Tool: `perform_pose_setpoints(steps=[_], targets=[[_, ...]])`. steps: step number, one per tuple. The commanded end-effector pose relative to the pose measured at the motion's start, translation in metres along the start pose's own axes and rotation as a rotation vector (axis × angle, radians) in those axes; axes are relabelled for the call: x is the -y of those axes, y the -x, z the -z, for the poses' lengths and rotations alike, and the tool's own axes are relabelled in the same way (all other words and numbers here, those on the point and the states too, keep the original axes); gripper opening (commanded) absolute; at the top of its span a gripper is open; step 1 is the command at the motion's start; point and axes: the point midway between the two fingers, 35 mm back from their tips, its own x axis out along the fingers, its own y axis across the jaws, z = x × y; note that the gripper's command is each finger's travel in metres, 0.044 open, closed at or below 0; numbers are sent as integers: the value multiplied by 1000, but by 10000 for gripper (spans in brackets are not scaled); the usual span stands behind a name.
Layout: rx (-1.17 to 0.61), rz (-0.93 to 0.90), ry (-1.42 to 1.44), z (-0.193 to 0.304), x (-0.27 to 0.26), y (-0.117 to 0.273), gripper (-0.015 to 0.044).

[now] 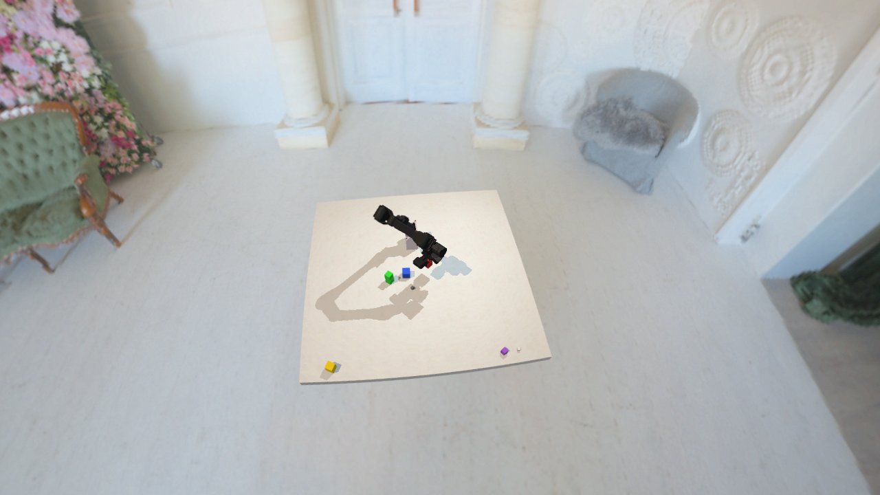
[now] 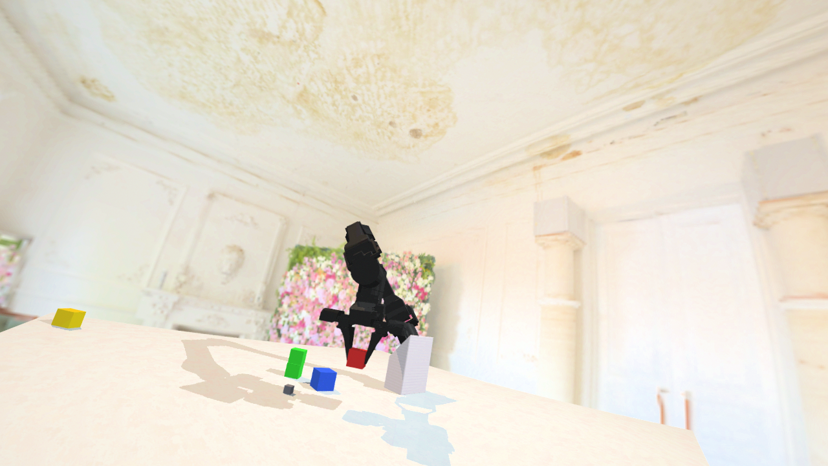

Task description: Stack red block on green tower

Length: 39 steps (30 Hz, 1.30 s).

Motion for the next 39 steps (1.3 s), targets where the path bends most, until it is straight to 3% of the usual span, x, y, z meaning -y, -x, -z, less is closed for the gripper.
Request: perform_pose_setpoints(steps=[1,13,39], targets=[[3,-3,-4,0,0,22,0],[5,-5,-3,0,4,35,0],[17,-8,0,94,155,36,0]])
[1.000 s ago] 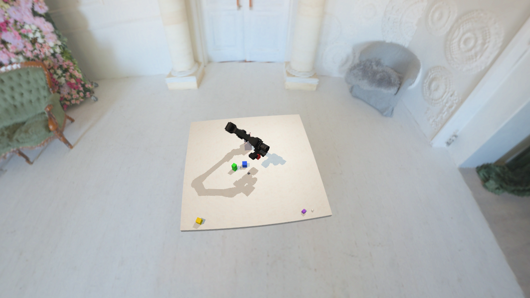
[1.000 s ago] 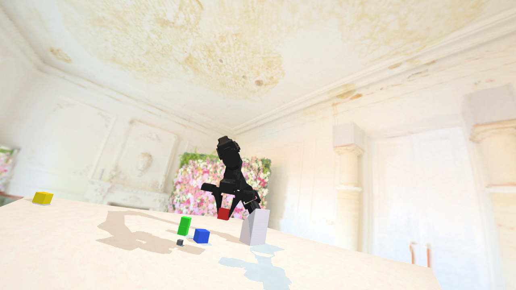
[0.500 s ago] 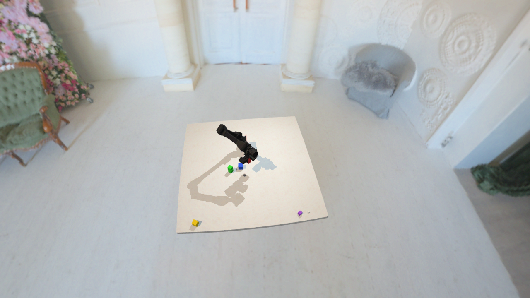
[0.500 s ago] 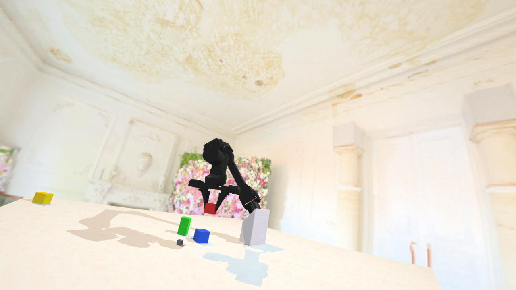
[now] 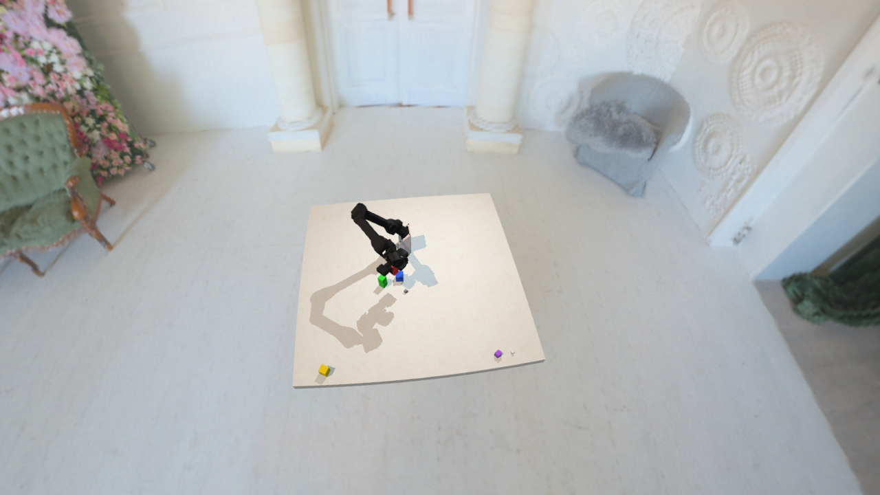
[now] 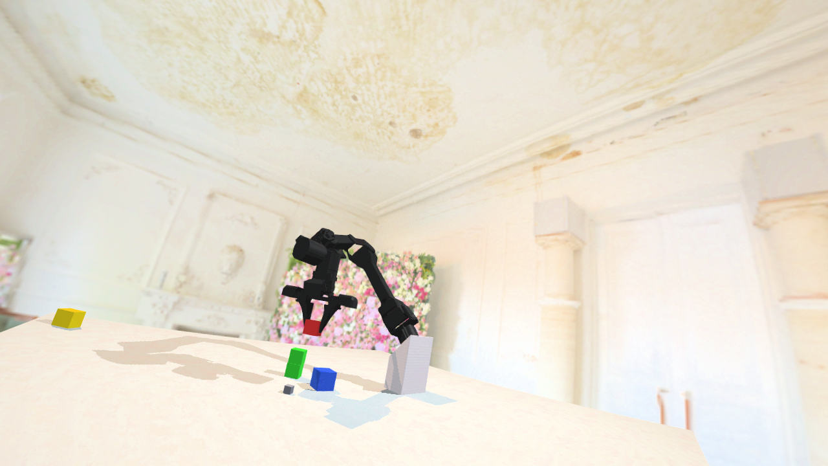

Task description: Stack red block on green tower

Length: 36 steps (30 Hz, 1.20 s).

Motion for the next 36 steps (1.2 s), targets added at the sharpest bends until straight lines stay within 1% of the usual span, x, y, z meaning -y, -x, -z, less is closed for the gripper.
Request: perform_pose_setpoints(steps=[1,8,13,16,22,28,36], targets=[[-11,9,0,23,19,0,0],[-30,21,-4,55,46,0,0],[-30,22,-4,56,46,-3,0],[-30,22,-4,57,46,-15,0],[-30,23,-4,57,46,-25,0],[-31,24,-4,57,45,-47,0],[-31,24,-4,57,45,-47,0]])
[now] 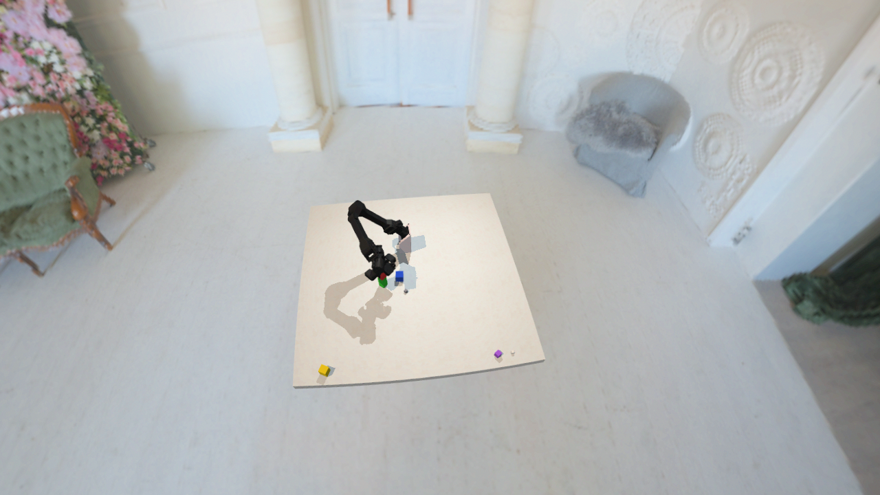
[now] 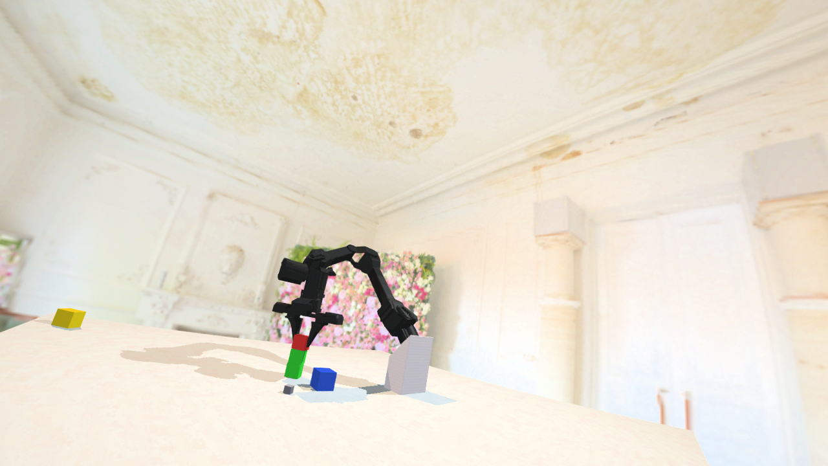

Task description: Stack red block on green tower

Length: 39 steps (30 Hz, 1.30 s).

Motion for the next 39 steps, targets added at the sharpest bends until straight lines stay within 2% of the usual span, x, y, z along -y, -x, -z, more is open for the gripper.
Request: perform_pose_setpoints(steps=[1,23,39], targets=[[-3,2,3,0,0,-2,0],[-3,2,3,0,0,0,0],[-1,-1,1,0,0,-2,420]])
